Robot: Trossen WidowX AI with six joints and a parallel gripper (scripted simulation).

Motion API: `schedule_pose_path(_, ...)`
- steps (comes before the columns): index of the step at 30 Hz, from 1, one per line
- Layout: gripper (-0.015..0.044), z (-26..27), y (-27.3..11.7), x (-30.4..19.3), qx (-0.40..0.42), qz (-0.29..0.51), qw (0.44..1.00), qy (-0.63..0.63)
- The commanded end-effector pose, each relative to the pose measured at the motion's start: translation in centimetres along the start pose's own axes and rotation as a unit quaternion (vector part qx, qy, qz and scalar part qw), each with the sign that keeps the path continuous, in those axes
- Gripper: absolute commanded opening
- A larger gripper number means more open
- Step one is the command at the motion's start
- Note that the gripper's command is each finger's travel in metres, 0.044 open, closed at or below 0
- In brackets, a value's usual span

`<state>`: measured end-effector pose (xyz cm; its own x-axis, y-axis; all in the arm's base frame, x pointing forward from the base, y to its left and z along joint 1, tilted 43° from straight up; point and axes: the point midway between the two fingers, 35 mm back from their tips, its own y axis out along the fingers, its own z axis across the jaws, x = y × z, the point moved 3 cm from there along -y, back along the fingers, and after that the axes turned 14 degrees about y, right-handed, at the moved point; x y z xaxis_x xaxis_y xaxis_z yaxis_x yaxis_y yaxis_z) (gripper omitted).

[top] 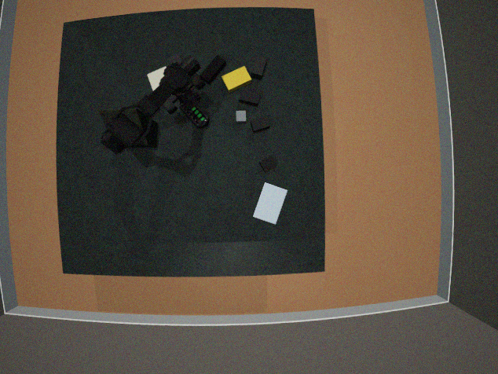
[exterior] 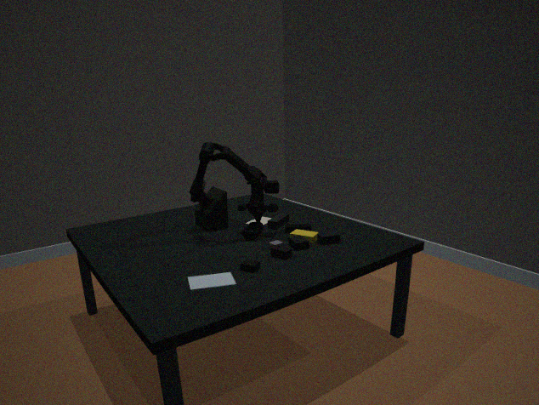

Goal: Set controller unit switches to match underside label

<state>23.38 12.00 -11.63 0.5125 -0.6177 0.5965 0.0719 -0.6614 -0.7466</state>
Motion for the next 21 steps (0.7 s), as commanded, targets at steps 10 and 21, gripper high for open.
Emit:
schedule_pose_path(10,0.0000,-0.2,0.4,0.1,-0.003,-0.003,1.000,-0.003)
schedule_pose_path(21,0.0000,-0.2,-4.1,0.2,-0.003,-0.002,1.000,-0.003)
